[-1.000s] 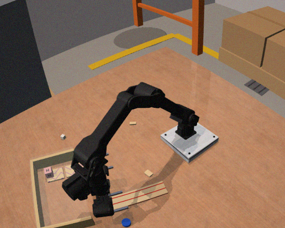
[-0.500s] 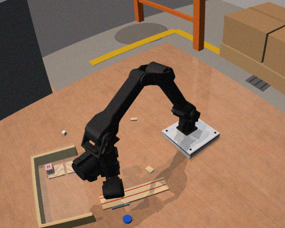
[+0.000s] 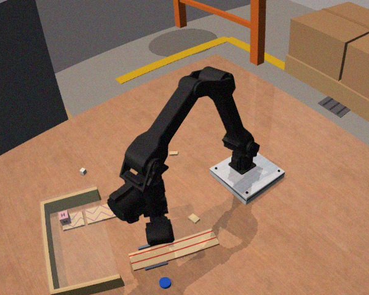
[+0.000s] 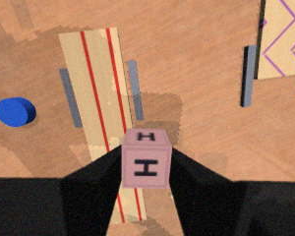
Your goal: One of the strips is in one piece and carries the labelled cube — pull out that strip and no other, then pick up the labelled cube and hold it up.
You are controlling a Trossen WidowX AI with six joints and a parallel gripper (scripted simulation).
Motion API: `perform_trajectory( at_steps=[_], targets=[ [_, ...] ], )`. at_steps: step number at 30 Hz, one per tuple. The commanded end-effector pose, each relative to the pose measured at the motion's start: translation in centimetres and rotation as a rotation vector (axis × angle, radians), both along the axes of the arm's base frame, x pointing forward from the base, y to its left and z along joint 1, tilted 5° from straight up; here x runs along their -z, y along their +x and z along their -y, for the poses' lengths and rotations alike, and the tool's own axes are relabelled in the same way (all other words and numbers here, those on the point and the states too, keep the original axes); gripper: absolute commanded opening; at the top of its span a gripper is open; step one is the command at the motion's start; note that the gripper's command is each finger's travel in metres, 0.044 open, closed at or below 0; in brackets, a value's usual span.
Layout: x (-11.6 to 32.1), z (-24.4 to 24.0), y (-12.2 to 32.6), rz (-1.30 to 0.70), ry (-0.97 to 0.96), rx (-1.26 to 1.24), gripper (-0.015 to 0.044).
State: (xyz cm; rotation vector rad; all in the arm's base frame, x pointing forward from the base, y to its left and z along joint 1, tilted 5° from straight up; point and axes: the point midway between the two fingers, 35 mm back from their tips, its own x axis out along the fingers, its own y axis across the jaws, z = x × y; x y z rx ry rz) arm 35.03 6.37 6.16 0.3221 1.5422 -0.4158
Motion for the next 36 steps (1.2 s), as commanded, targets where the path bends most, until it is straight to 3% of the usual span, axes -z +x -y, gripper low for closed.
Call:
perform_trajectory(
  at_steps=[1, 11, 21, 36],
  targets=[
    [0.0, 0.3, -1.4, 0.001, -0.003, 0.003, 0.0],
    [0.2, 0.9, -4.7, -0.002, -0.004, 0.003, 0.0],
    [-3.3, 0.6, -4.7, -0.002, -0.004, 0.003, 0.0],
    [-3.4, 0.6, -4.7, -0.002, -0.004, 0.003, 0.0]
  ],
)
